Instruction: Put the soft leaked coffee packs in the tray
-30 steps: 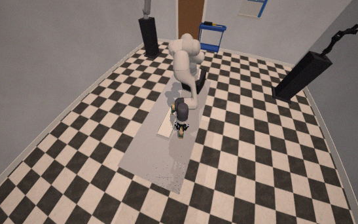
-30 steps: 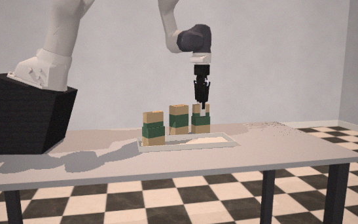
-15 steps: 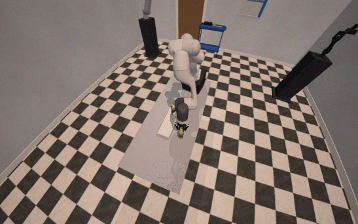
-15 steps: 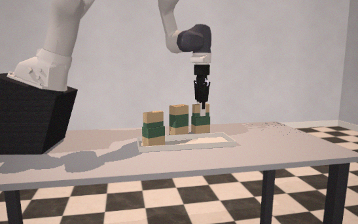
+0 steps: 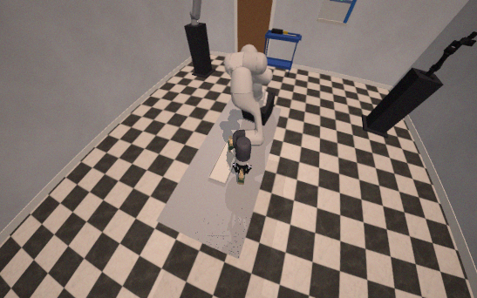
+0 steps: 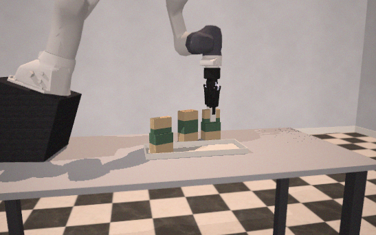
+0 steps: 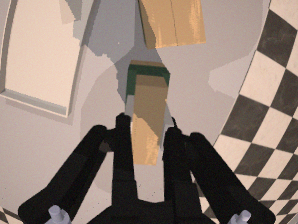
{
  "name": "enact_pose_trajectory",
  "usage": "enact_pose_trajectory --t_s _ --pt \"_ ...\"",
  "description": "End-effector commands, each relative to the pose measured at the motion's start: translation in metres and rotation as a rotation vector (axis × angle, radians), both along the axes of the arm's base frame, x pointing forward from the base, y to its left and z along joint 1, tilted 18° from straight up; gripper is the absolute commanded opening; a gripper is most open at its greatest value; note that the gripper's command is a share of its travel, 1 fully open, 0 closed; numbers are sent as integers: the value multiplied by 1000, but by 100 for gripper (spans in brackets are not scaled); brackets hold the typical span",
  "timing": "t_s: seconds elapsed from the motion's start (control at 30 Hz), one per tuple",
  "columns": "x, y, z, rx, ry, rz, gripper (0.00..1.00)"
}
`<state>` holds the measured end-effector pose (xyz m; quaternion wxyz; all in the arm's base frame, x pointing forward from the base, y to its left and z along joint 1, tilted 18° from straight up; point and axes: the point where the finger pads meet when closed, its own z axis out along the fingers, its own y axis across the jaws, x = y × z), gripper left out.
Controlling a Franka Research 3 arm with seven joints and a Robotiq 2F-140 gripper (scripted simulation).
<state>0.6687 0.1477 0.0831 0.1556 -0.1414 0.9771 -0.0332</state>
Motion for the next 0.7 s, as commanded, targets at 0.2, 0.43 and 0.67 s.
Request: enact_pose_trajectory --t_s 0.2,0.43,0.67 --pt "1 1 1 1 -3 -2 23" --pt "-2 1 10 1 -3 -2 23" --pt "-10 2 33 1 -3 -2 23"
